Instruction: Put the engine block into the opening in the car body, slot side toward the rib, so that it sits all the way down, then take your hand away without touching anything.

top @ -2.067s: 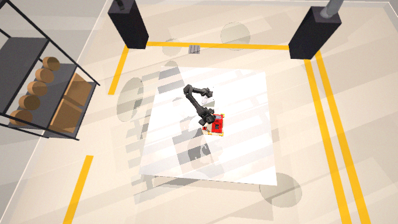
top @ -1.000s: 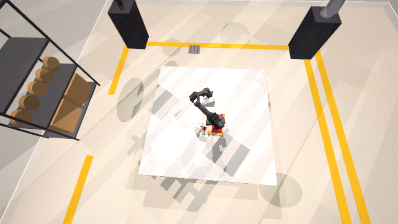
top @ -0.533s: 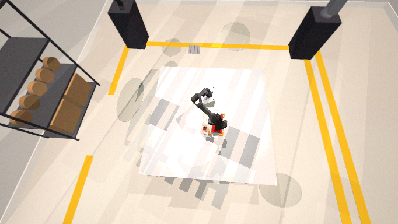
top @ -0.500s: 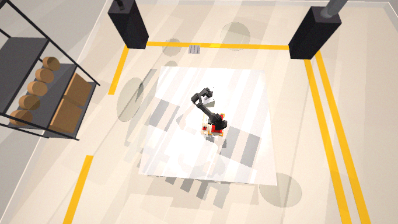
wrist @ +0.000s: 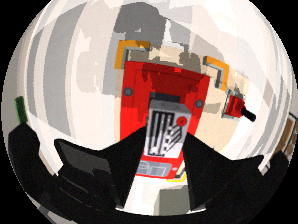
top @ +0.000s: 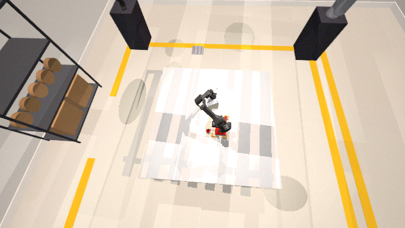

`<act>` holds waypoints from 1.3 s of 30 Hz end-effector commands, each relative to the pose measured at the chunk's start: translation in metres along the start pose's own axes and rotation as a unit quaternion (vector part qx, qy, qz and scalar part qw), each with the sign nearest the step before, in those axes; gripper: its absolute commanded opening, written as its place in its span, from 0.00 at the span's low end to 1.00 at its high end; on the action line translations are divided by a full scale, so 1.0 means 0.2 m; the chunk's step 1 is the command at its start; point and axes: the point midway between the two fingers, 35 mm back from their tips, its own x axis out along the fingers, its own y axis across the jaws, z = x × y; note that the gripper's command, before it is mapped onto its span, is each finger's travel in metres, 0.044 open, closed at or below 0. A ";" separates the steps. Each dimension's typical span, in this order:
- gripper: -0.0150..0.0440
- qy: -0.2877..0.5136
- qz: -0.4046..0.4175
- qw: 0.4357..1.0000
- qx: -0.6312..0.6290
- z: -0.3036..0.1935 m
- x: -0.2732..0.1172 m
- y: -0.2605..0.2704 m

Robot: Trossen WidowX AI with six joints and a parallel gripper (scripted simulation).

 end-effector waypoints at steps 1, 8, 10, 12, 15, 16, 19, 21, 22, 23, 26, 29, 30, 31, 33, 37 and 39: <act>0.52 -0.002 0.004 1.000 -0.012 0.01 -0.01 0.01; 0.52 -0.002 0.004 1.000 -0.005 0.01 -0.01 0.01; 0.52 -0.001 0.004 1.000 0.009 0.01 -0.01 0.01; 0.52 -0.001 0.004 1.000 0.027 0.01 -0.01 0.01; 0.52 -0.001 0.004 0.999 0.050 0.01 -0.01 0.01; 0.52 -0.001 0.004 0.998 0.059 0.01 -0.01 0.01; 0.52 -0.001 0.004 0.998 0.060 0.01 -0.01 0.01; 0.52 -0.001 0.004 0.998 0.057 0.01 -0.01 0.01; 0.52 -0.001 0.004 0.998 0.055 0.01 -0.01 0.01; 0.52 -0.001 0.004 0.999 0.051 0.01 -0.01 0.01; 0.52 -0.001 0.004 1.000 0.029 0.01 -0.01 0.01; 0.52 -0.001 0.004 1.000 0.019 0.01 -0.01 0.01; 0.52 -0.001 0.004 1.000 0.019 0.01 -0.01 0.01; 0.52 -0.001 0.004 1.000 0.016 0.01 -0.01 0.01; 0.52 -0.001 0.004 1.000 0.004 0.01 -0.01 0.01; 0.52 -0.002 0.004 0.999 -0.039 0.01 -0.01 0.02; 0.52 -0.002 0.004 0.998 -0.057 0.01 -0.02 0.02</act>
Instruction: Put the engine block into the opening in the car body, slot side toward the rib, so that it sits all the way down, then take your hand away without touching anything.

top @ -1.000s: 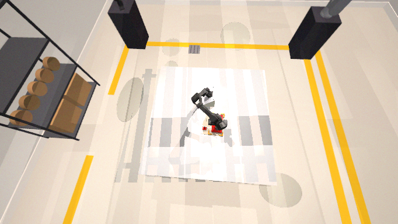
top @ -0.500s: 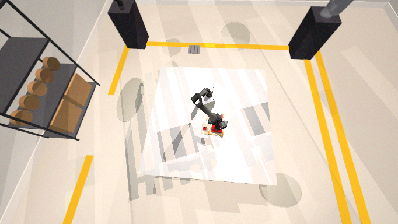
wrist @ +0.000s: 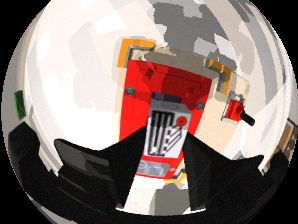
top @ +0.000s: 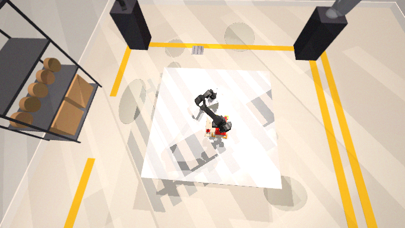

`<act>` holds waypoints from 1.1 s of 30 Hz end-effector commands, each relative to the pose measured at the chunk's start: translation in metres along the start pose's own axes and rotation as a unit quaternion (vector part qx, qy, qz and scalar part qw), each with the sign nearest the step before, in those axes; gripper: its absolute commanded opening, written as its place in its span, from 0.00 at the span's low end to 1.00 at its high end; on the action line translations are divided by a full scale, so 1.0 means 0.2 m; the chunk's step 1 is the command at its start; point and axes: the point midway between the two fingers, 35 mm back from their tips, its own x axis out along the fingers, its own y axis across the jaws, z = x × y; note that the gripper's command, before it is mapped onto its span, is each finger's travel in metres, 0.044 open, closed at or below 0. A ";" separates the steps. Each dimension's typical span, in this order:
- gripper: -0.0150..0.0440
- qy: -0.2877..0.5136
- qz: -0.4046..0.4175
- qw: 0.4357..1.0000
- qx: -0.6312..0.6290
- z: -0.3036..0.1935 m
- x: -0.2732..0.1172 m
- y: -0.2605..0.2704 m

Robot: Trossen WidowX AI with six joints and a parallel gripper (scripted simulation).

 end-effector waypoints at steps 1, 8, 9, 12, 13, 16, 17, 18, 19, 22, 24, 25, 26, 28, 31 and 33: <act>0.52 -0.002 0.004 0.999 -0.032 0.01 -0.02 0.02; 0.52 -0.002 0.004 1.000 0.019 0.01 -0.02 0.02; 0.52 -0.002 0.004 1.000 0.024 0.01 -0.02 0.02; 0.52 -0.002 0.004 0.999 0.053 0.01 -0.02 0.02; 0.52 -0.002 0.004 0.998 0.067 0.01 -0.02 0.02; 0.52 -0.002 0.004 0.997 0.081 0.01 -0.01 0.02; 0.52 -0.002 0.004 0.996 0.089 0.01 -0.01 0.02; 0.52 -0.002 0.004 0.995 0.099 0.01 -0.01 0.02; 0.52 -0.002 0.004 0.995 0.099 0.01 -0.01 0.02; 0.52 -0.002 0.004 0.996 0.089 0.01 -0.01 0.02; 0.52 -0.002 0.004 0.997 0.072 0.01 -0.01 0.02; 0.52 -0.002 0.004 0.998 0.059 0.01 -0.01 0.02; 0.52 -0.002 0.004 0.999 0.045 0.01 -0.01 0.02; 0.52 -0.002 0.004 1.000 0.015 0.01 -0.01 0.02; 0.52 -0.002 0.004 1.000 -0.009 0.01 -0.01 0.02; 0.52 -0.002 0.004 1.000 -0.011 0.01 -0.01 0.02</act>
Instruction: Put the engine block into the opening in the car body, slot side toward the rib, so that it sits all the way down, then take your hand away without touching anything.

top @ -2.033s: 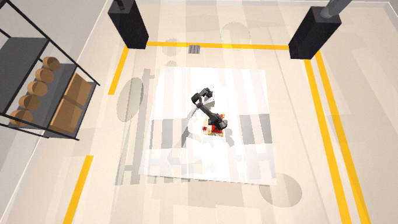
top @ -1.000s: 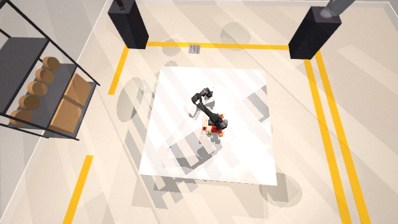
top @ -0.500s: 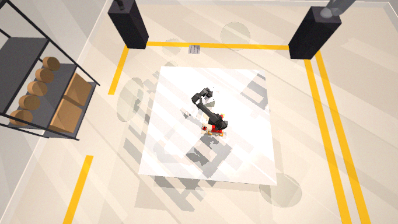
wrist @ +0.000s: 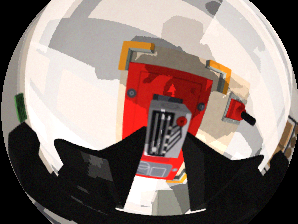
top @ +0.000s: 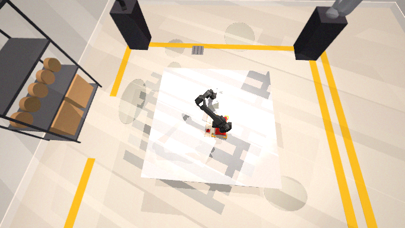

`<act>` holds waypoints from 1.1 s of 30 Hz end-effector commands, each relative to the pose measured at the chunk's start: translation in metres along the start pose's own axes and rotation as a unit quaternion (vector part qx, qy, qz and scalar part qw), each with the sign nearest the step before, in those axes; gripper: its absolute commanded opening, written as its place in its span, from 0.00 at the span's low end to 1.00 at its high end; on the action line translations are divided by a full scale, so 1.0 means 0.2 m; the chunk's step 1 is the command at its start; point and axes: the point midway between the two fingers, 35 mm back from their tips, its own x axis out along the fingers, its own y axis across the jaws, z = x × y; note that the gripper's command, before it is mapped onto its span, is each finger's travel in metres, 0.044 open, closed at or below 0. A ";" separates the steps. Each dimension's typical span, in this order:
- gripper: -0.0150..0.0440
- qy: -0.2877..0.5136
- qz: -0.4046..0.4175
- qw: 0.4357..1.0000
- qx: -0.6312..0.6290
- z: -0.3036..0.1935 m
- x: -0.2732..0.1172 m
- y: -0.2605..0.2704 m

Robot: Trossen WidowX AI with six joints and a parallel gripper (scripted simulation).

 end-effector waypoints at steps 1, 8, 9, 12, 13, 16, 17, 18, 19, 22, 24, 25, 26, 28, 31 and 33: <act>0.52 0.000 0.003 1.000 -0.022 0.00 0.00 0.00; 0.52 0.000 0.003 1.000 0.016 0.00 0.00 0.00; 0.52 0.000 0.003 1.000 0.019 0.00 0.00 0.00; 0.52 0.000 0.003 0.999 0.039 0.00 0.00 0.00; 0.52 0.000 0.003 0.999 0.050 0.00 0.00 0.00; 0.52 0.000 0.003 0.996 0.093 0.00 0.00 0.00; 0.52 0.000 0.003 0.996 0.091 0.00 0.00 0.00; 0.52 0.000 0.003 0.996 0.090 0.00 0.00 0.00; 0.52 0.000 0.003 0.996 0.090 0.00 0.00 0.00; 0.52 0.000 0.003 0.997 0.075 0.00 0.00 0.00; 0.52 0.000 0.003 0.998 0.056 0.00 0.00 0.00; 0.52 0.000 0.003 0.999 0.043 0.00 0.00 0.00; 0.52 0.000 0.003 1.000 0.031 0.00 0.00 0.00; 0.52 0.000 0.003 1.000 0.004 0.00 0.00 0.00; 0.52 0.000 0.003 0.999 -0.037 0.00 0.00 0.00; 0.52 0.000 0.003 0.999 -0.043 0.00 0.00 0.00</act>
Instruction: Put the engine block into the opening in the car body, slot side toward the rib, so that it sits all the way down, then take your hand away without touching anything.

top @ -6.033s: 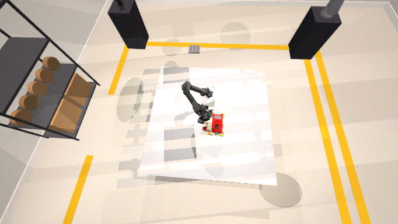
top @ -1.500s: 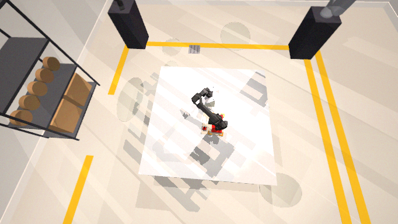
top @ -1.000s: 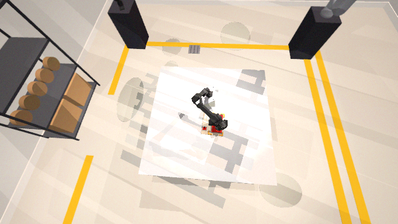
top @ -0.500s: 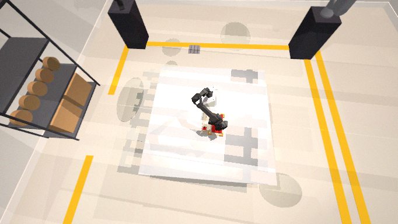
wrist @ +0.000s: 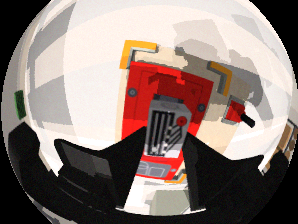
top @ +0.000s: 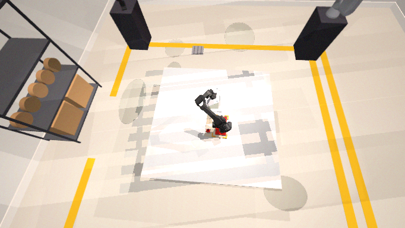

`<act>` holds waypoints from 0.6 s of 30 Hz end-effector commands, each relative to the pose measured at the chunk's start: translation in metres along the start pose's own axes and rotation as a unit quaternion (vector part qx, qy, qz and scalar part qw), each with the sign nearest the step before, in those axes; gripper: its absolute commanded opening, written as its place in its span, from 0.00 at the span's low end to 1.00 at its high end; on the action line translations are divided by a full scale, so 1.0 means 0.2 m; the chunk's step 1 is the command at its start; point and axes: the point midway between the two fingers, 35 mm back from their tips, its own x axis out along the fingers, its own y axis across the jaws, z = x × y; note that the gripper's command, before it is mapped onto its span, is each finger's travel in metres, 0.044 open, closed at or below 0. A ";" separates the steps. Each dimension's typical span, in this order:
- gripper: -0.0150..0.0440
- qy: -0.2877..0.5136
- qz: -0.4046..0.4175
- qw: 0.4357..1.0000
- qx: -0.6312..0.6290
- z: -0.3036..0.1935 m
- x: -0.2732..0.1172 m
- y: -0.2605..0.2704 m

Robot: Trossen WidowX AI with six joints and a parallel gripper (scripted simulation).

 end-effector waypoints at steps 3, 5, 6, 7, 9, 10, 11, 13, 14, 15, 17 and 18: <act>0.52 0.000 0.002 1.000 -0.016 0.00 0.00 0.00; 0.52 0.000 0.002 1.000 -0.004 0.00 0.00 0.00; 0.52 0.000 0.002 1.000 0.005 0.00 0.00 0.00; 0.52 0.000 0.002 1.000 0.016 0.00 0.00 0.00; 0.52 0.000 0.002 0.999 0.043 0.00 0.00 0.00; 0.52 0.000 0.002 0.998 0.058 0.00 0.00 0.00; 0.52 0.000 0.002 0.997 0.072 0.00 0.00 0.00; 0.52 0.000 0.002 0.995 0.100 0.00 0.00 0.00; 0.52 0.000 0.002 0.994 0.108 0.00 0.00 0.00; 0.52 0.000 0.002 0.994 0.113 0.00 0.00 0.00; 0.52 0.000 0.002 0.993 0.114 0.00 0.00 0.00; 0.52 0.000 0.002 0.994 0.111 0.00 0.00 0.00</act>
